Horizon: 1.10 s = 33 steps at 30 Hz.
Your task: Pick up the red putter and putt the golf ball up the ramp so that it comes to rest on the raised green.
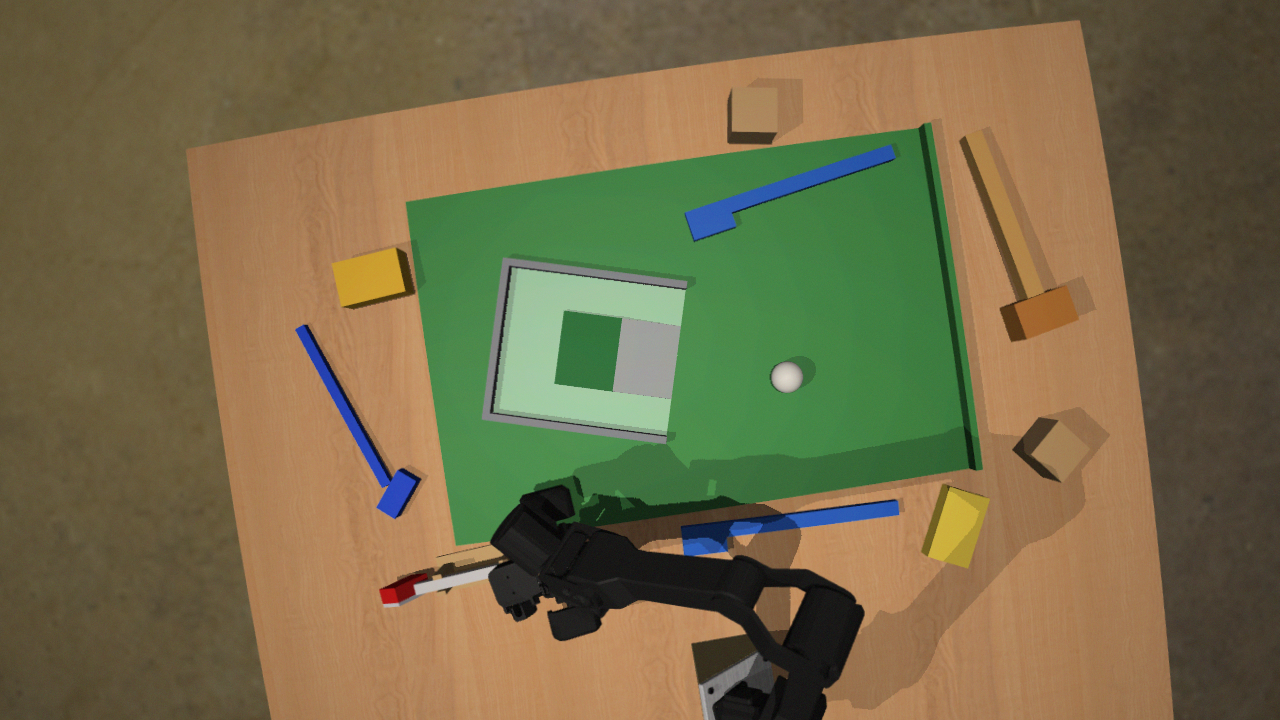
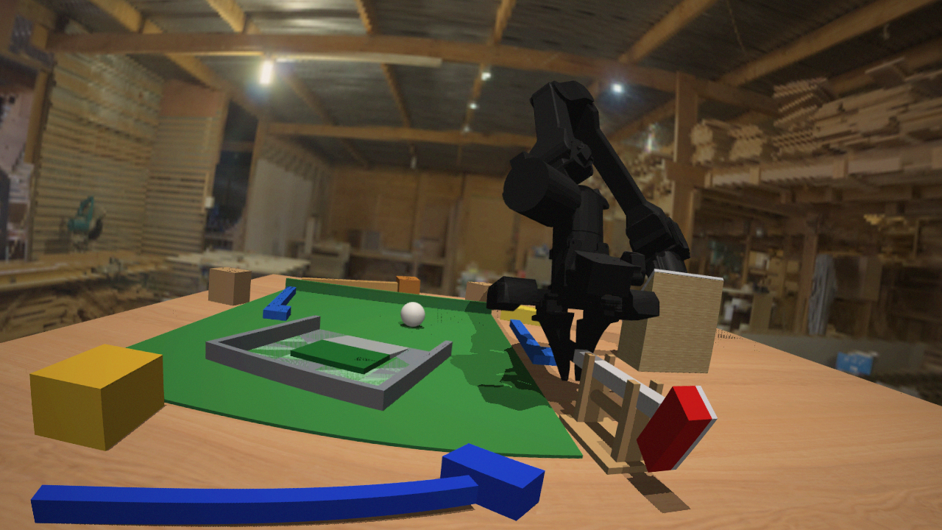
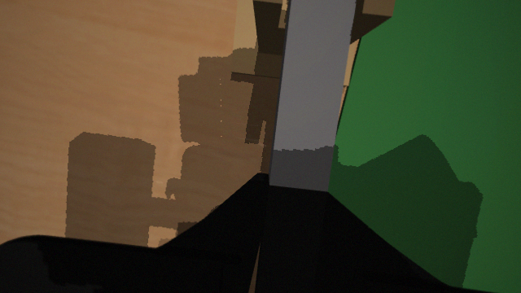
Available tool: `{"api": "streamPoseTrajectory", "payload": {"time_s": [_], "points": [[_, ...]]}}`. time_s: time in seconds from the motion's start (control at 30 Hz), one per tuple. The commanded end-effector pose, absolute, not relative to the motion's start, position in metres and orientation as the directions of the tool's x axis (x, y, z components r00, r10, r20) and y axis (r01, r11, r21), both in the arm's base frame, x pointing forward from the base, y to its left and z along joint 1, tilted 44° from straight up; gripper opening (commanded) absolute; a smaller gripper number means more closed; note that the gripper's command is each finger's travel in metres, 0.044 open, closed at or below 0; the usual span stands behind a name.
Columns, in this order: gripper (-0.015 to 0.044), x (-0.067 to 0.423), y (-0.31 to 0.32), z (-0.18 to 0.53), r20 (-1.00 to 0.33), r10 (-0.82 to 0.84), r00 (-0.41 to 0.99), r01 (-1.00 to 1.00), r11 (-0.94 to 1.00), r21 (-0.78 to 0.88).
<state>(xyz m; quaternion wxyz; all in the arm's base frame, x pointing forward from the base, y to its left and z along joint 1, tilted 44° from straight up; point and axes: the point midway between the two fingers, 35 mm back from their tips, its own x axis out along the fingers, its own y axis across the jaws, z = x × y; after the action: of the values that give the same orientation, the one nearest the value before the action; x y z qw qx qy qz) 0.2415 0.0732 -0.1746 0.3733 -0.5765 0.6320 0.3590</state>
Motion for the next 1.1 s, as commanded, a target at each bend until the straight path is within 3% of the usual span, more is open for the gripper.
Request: {"api": "streamPoseTrajectory", "payload": {"time_s": [0.0, 0.4, 0.6, 1.07], "points": [[0.0000, 0.243, 0.076, -0.172, -0.886, -0.460, -0.055, -0.997, 0.077, 0.022], [0.0000, 0.249, 0.139, -0.106, -0.888, -0.456, -0.057, -0.997, 0.077, 0.025], [0.0000, 0.248, 0.137, -0.108, -0.883, -0.465, -0.055, -0.997, 0.072, 0.024], [0.0000, 0.270, 0.086, -0.041, -0.864, -0.503, -0.027, -0.878, 0.425, -0.220]]}}
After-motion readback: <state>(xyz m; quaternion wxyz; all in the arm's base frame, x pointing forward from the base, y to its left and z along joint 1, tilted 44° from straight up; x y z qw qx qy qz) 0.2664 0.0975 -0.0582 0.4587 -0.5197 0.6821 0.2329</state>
